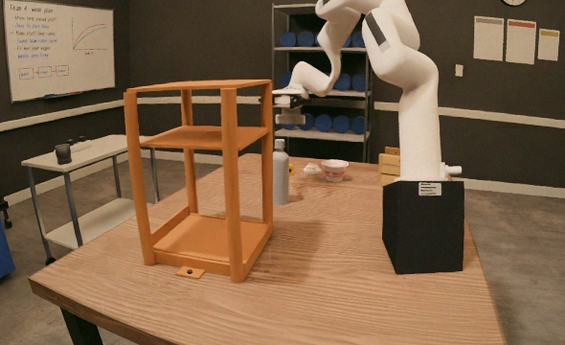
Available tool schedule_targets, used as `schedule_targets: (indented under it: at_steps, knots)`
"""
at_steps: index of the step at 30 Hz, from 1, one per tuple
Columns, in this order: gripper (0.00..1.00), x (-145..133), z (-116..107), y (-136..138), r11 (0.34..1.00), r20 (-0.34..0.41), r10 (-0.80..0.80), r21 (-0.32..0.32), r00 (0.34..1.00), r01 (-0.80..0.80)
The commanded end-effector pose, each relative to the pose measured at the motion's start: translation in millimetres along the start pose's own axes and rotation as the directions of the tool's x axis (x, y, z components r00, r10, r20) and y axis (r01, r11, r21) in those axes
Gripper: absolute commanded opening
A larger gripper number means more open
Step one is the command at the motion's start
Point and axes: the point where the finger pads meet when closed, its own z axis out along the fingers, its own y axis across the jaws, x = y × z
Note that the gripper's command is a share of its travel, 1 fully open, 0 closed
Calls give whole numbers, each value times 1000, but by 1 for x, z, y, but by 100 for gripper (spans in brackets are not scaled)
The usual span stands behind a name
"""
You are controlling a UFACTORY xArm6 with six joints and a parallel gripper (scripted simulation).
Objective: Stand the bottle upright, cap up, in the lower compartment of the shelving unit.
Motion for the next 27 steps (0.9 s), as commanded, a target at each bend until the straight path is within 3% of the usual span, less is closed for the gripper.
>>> schedule_targets:
  at_steps: [1, 27]
  knots:
    - [75, 4, 0, 0, 1000, -2, -2, 0, 1000, 2]
    - [75, 64, 0, 0, 1000, -2, -2, 0, 1000, 2]
